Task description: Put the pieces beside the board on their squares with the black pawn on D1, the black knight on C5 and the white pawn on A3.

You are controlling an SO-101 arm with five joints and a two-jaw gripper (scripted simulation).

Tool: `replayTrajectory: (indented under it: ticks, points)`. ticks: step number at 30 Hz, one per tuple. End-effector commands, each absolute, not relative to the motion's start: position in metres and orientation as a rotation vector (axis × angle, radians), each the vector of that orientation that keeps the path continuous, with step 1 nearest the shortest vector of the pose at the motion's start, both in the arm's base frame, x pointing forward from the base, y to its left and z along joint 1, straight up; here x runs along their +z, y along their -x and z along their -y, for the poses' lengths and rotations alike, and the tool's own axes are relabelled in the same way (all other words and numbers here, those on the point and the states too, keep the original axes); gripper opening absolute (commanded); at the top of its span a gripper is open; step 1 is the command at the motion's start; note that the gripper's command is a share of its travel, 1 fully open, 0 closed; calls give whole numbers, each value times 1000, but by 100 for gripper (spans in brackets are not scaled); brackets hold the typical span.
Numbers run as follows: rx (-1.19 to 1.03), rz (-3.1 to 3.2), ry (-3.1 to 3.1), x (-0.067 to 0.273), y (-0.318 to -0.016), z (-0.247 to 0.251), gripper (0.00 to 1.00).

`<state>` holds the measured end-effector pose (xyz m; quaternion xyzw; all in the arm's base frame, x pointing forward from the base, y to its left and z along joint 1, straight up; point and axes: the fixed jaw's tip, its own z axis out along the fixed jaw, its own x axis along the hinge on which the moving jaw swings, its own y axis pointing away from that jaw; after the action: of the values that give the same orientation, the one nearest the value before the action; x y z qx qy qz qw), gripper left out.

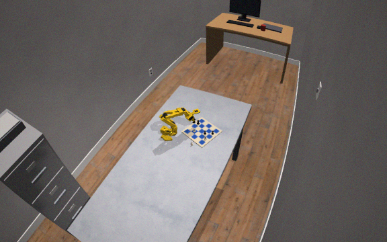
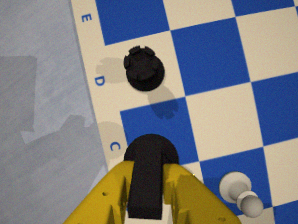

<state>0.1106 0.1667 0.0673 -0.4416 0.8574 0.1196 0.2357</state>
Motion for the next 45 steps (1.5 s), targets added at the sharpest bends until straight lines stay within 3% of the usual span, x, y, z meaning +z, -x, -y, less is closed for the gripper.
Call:
replayTrajectory:
  ticks: [1, 45]
  points:
    - [325, -2350, 1189, 69, -116, -167, 0]
    - [324, -2350, 1187, 60, -118, -169, 0]
